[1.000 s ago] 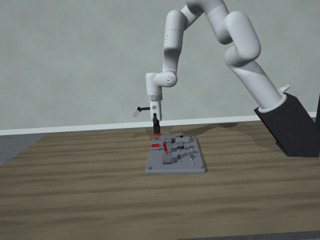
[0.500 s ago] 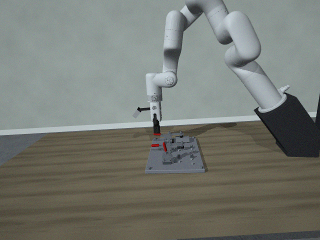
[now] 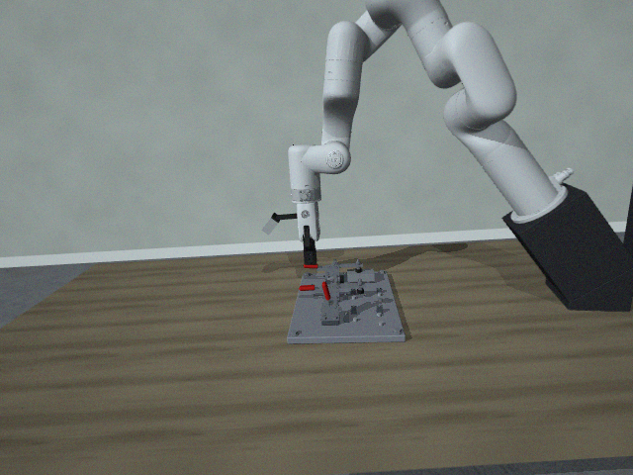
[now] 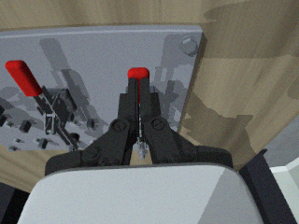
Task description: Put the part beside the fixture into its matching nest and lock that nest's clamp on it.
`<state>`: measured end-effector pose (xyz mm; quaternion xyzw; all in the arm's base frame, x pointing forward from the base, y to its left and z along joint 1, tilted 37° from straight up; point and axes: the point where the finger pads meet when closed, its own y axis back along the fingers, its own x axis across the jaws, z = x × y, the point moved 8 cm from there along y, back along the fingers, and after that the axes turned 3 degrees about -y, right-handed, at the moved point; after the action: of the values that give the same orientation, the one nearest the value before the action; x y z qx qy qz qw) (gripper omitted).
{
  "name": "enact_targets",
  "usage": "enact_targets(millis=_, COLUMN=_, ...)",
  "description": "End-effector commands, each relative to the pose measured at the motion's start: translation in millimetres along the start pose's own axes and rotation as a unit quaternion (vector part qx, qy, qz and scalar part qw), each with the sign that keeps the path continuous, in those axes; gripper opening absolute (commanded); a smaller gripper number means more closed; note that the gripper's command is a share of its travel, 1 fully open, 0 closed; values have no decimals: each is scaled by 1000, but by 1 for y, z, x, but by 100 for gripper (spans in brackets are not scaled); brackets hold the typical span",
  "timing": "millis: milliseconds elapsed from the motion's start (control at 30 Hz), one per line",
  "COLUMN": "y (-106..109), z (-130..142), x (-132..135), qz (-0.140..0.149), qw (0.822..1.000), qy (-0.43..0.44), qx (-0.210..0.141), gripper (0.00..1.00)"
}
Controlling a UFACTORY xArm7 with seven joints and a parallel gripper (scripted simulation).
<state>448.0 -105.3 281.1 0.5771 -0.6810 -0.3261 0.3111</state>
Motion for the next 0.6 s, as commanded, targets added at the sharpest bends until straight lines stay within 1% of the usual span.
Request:
enact_targets(millis=0, y=1, z=-1, x=0, qz=0, qw=1000, qy=0, qx=1, gripper=0)
enact_targets(millis=567, y=-1, z=-1, x=0, qz=0, qw=1000, qy=0, qx=1, gripper=0)
